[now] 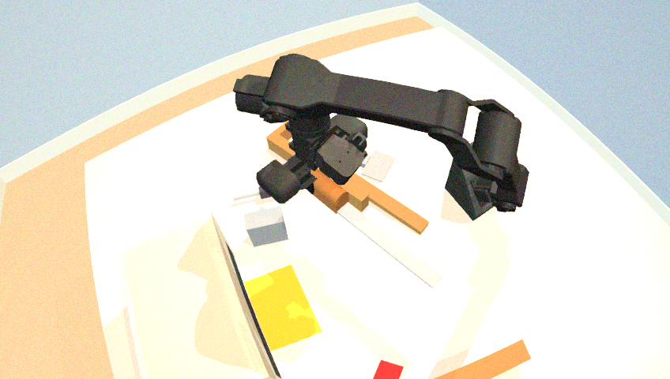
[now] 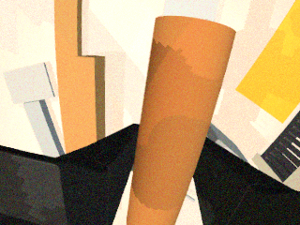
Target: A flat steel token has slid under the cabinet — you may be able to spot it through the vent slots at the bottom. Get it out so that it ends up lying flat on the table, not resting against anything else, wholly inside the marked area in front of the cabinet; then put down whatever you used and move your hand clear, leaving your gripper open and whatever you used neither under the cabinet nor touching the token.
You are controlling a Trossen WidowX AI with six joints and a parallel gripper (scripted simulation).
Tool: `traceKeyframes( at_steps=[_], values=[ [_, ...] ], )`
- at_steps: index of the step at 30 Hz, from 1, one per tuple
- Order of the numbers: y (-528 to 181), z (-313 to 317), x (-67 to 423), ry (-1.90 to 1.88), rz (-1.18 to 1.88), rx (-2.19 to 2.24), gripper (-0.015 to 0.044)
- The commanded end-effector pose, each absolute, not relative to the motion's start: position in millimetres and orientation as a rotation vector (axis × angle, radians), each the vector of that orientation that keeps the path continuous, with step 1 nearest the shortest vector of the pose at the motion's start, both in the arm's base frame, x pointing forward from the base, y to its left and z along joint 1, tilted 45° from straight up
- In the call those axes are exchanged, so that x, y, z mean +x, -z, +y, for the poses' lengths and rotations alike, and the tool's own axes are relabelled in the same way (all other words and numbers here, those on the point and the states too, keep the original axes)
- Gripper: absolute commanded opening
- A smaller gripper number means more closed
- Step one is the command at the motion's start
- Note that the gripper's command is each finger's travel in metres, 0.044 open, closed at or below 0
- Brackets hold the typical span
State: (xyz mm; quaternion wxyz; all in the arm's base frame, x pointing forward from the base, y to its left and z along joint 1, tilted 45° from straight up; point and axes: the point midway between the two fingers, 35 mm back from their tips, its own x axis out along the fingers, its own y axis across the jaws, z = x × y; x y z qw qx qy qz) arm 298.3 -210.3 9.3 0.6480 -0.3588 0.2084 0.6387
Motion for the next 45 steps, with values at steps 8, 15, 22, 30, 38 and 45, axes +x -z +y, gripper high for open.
traceKeyframes(
  at_steps=[8,15,22,30,38,45],
  values=[
    [-22,-202,296,-1.439,0.485,-0.797,0.0000],
    [-29,-196,295,-1.437,0.489,-0.791,0.0000],
    [-35,-189,294,-1.436,0.492,-0.788,0.0000],
    [-43,-181,292,-1.435,0.493,-0.785,0.0000],
    [-50,-173,291,-1.435,0.494,-0.783,0.0000],
    [-57,-165,289,-1.435,0.494,-0.781,0.0000]
  ],
)
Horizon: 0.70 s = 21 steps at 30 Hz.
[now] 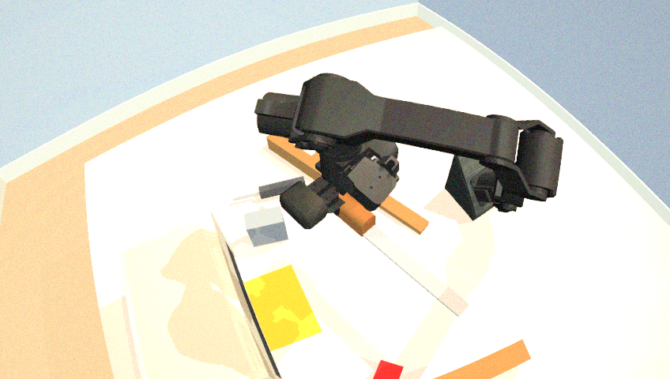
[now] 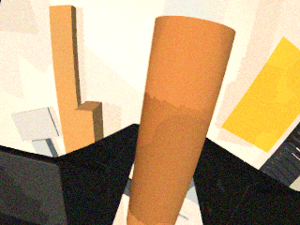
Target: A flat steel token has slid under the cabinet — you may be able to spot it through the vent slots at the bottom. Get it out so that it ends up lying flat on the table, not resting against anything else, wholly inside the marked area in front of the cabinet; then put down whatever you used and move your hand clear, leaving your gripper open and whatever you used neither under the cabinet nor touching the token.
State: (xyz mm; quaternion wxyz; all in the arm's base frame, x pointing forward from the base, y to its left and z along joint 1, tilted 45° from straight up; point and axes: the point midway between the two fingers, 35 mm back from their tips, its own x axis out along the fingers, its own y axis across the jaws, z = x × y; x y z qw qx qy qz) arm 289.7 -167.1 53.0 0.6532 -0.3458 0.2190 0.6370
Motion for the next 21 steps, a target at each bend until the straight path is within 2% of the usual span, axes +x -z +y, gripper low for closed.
traceKeyframes(
  at_steps=[1,21],
  values=[
    [-58,-164,289,-1.435,0.494,-0.781,0.0000],
    [-78,-142,286,-1.435,0.494,-0.778,0.0000]
  ],
)
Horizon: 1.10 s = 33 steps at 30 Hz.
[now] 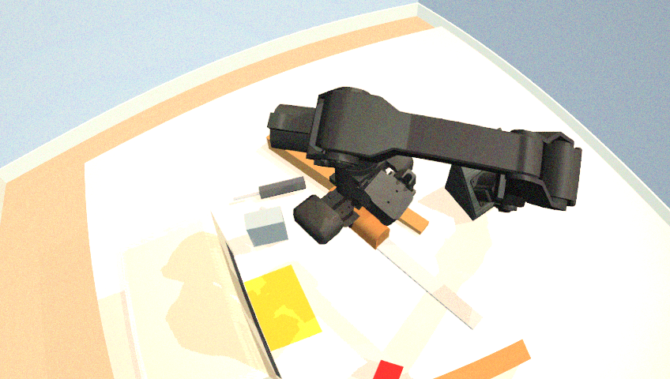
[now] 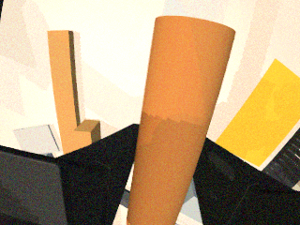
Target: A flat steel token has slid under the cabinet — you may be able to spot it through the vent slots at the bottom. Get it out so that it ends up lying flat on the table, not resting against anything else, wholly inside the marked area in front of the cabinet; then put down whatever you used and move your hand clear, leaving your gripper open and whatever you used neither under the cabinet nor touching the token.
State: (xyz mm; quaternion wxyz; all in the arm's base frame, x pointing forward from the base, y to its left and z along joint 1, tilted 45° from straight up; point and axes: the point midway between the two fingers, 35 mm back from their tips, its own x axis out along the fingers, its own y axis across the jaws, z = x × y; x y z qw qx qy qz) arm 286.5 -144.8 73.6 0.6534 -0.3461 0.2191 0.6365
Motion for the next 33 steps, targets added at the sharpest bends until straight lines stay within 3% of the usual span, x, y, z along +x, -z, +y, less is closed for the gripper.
traceKeyframes(
  at_steps=[1,33],
  values=[
    [-79,-141,286,-1.435,0.494,-0.778,0.0000],
    [-113,-104,280,-1.436,0.493,-0.775,0.0000]
  ],
)
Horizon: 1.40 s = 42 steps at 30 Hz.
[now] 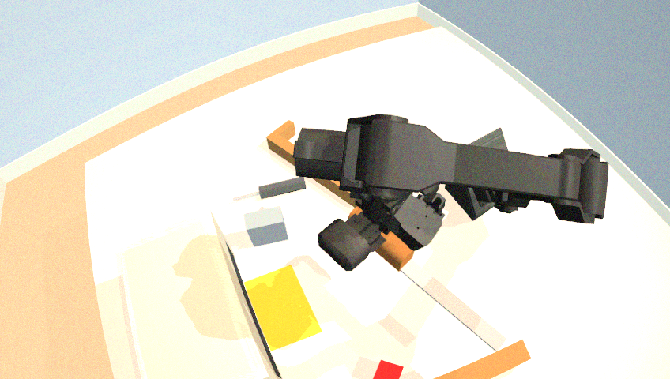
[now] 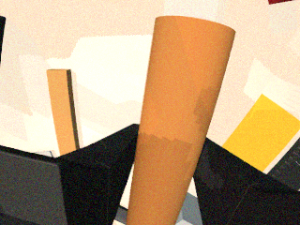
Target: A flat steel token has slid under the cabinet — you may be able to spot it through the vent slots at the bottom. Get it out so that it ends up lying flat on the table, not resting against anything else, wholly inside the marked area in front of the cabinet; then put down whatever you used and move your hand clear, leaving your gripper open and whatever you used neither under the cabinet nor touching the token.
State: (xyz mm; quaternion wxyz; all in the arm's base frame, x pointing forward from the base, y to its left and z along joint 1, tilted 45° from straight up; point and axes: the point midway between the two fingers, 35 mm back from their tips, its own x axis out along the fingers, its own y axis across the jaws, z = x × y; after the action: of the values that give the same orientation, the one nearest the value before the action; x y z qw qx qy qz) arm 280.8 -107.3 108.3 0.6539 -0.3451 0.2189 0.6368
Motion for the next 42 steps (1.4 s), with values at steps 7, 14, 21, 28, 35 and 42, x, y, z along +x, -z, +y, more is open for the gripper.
traceKeyframes(
  at_steps=[7,14,21,28,35,42],
  values=[
    [-120.4,-96.0,278.8,-1.436,0.492,-0.774,0.0000],
    [-116.5,-99.1,279.4,-1.427,0.523,-0.746,0.0000],
    [-116.7,-99.1,279.4,-1.406,0.559,-0.701,0.0000],
    [-116.8,-99.2,279.4,-1.385,0.595,-0.656,0.0000],
    [-116.8,-99.3,279.3,-1.363,0.630,-0.612,0.0000],
    [-116.8,-99.4,279.3,-1.341,0.665,-0.567,0.0000]
  ],
)
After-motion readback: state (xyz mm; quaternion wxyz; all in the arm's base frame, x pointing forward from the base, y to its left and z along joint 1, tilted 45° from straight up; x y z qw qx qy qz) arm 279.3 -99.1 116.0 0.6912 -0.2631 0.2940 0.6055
